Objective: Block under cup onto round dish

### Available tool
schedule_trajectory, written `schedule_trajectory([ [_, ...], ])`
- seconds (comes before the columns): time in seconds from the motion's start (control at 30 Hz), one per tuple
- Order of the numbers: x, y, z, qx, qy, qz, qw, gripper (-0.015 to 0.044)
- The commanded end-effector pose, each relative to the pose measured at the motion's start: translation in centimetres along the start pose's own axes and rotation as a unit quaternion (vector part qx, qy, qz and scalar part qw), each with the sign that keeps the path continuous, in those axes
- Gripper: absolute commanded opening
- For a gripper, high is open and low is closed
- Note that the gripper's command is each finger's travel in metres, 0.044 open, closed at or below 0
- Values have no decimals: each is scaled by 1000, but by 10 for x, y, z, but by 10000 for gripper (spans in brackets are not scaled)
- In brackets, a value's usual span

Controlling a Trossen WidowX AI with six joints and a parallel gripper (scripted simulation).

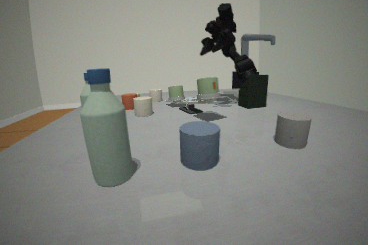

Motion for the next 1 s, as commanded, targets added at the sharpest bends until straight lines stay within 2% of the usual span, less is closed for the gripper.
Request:
schedule_trajectory([
  [0.0,5,-8,6,37,7,0,999,440],
  [0.63,-19,24,-2,-95,-15,76,992,440],
  [0.97,-42,50,-13,-218,-58,125,966,440],
])
Point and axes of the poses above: the point midway between the two fingers, 35 mm back from their tips, its own x axis back along the fingers, its own z axis across the jaws, y = z × x, the point moved 10 cm from there along x, back along the fingers, and after that the axes turned 11 degrees about -x, right-handed, at the moved point
